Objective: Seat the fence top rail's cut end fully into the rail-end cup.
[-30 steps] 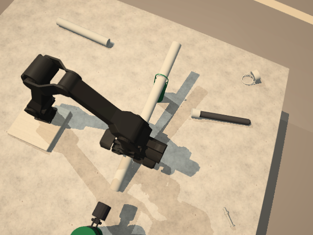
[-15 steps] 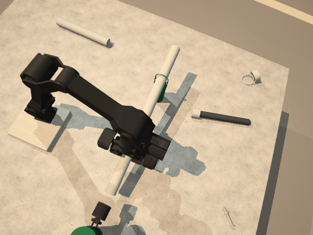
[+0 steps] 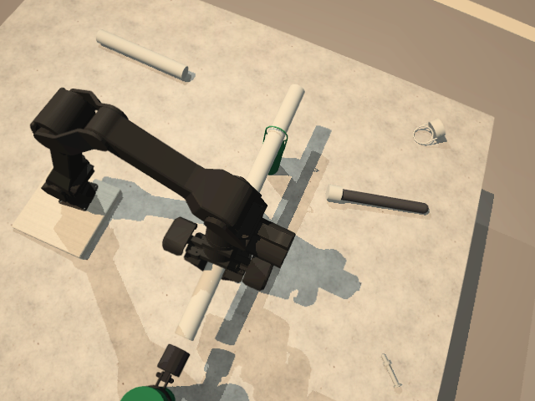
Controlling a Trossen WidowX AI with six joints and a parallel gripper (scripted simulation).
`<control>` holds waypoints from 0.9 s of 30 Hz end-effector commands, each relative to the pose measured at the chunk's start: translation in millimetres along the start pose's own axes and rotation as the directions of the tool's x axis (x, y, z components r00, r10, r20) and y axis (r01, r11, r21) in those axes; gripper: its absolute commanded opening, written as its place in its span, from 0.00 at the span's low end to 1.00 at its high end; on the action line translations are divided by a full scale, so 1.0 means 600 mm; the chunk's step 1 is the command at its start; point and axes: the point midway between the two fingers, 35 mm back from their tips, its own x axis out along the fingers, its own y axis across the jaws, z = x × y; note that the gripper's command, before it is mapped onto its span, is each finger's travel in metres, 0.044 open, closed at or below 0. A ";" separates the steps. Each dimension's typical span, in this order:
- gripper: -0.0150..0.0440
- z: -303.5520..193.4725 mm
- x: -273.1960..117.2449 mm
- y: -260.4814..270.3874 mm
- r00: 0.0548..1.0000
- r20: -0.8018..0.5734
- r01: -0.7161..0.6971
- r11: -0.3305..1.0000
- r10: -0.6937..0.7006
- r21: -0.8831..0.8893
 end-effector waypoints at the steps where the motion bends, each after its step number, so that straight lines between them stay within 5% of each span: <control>1: 0.25 -0.004 -0.004 -0.001 1.000 -0.009 0.006 1.000 -0.006 0.002; 27: 0.25 -0.010 -0.013 -0.006 1.000 0.001 0.000 1.000 0.000 0.000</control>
